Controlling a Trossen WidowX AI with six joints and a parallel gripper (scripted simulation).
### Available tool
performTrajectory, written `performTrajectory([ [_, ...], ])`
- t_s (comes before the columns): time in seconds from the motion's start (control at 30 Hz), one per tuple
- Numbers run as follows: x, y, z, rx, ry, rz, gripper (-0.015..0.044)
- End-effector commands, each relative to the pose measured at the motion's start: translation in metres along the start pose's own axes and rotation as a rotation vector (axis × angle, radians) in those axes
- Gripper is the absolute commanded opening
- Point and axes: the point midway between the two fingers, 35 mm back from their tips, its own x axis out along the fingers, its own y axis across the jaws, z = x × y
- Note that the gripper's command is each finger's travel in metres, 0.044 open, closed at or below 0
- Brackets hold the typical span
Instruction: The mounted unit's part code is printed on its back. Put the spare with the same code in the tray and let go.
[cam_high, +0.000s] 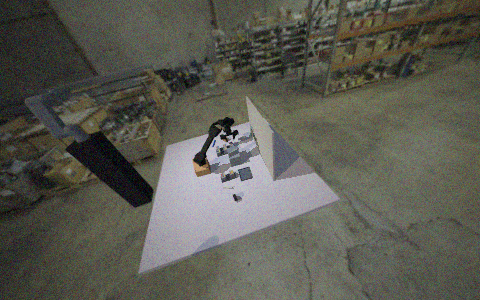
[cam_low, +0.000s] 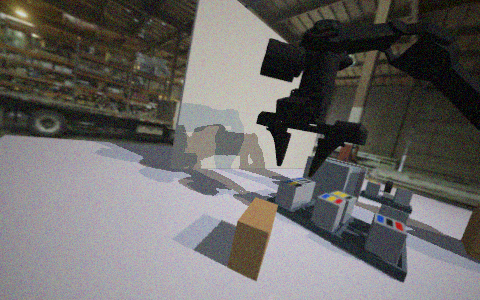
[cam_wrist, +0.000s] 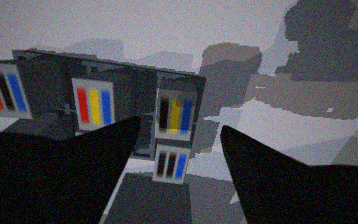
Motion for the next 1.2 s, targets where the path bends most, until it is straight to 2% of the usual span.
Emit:
performTrajectory([
  [0.0, 0.012, 0.001, -0.001, -0.007, 0.009, 0.006, 0.03],
  [0.9, 0.056, 0.003, -0.003, -0.007, 0.012, 0.005, 0.03],
  [1.17, 0.059, 0.004, -0.003, -0.007, 0.012, 0.005, 0.03],
])
